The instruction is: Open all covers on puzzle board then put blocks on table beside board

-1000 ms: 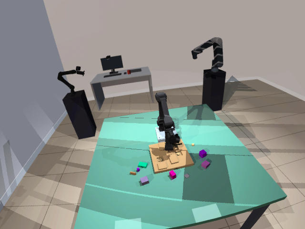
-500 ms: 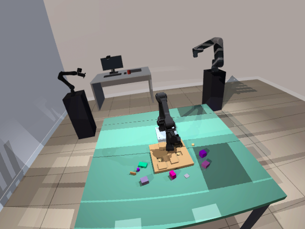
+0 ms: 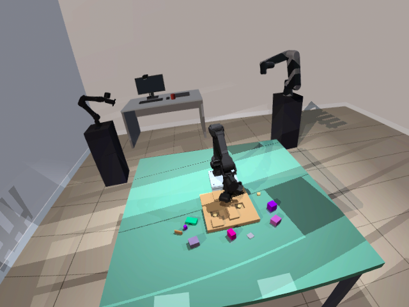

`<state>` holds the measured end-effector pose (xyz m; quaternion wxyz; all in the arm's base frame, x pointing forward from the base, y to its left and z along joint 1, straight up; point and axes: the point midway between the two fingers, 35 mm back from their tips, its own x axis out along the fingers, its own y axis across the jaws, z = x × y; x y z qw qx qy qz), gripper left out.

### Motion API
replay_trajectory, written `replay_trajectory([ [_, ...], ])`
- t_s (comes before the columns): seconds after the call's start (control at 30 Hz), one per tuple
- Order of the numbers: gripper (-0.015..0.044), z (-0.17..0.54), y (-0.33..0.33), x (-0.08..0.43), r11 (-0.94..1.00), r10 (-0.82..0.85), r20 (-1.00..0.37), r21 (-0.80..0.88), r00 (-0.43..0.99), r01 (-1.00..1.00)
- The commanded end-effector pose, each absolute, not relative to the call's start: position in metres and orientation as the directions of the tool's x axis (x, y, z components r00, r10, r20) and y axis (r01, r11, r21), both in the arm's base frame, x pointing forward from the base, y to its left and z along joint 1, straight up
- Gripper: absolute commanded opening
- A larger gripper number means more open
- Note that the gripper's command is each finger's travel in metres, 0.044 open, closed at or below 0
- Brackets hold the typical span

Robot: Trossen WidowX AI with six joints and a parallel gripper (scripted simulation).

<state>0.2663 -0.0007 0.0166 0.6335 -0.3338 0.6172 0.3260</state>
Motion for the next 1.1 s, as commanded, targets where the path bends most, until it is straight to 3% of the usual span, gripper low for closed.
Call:
replay_trajectory([
  [0.0,0.0,0.019,-0.001,0.266,0.668,0.002,-1.0,-0.017,0.024,-0.744],
  [0.23,0.0,0.025,-0.003,0.266,0.578,0.001,-1.0,-0.019,0.024,-0.816],
  [0.43,0.0144,0.047,-0.003,0.266,0.571,0.001,-1.0,-0.018,0.023,-0.821],
  [0.67,0.0144,0.079,-0.004,0.264,0.52,0.001,-1.0,-0.02,0.024,-0.854],
  [1.07,0.0144,0.056,-0.004,0.265,0.52,0.001,-1.0,-0.02,0.024,-0.854],
])
